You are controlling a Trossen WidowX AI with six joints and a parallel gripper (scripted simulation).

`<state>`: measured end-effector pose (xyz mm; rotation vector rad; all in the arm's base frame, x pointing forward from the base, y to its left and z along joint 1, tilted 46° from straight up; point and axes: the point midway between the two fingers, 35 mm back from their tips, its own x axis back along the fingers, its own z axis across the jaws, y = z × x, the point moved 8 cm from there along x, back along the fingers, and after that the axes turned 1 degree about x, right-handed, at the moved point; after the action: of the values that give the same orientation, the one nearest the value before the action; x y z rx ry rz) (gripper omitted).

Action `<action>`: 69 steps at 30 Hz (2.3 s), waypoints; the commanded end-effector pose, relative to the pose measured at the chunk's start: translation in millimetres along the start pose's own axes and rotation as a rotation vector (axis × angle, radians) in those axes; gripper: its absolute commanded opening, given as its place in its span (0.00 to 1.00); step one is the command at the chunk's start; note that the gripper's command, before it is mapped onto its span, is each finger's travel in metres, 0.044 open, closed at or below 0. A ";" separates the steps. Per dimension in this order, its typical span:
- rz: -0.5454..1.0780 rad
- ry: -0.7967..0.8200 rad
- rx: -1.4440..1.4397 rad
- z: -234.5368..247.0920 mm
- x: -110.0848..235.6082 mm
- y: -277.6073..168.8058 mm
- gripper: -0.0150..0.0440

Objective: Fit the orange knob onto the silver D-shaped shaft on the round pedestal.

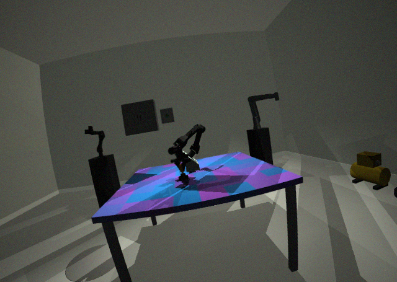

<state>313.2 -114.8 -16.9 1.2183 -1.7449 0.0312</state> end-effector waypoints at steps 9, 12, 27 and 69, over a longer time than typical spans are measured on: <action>0.001 -0.001 -0.535 -0.3 -0.2 0.1 0.25; 0.001 -0.001 -0.736 0.1 -1.3 -0.1 0.25; 0.001 -0.001 -1.037 -0.1 0.0 -0.4 0.25; 0.001 -0.001 -1.085 0.5 2.1 -1.0 0.25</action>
<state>312.7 -115.8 -17.8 0.4331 -1.4147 -0.7843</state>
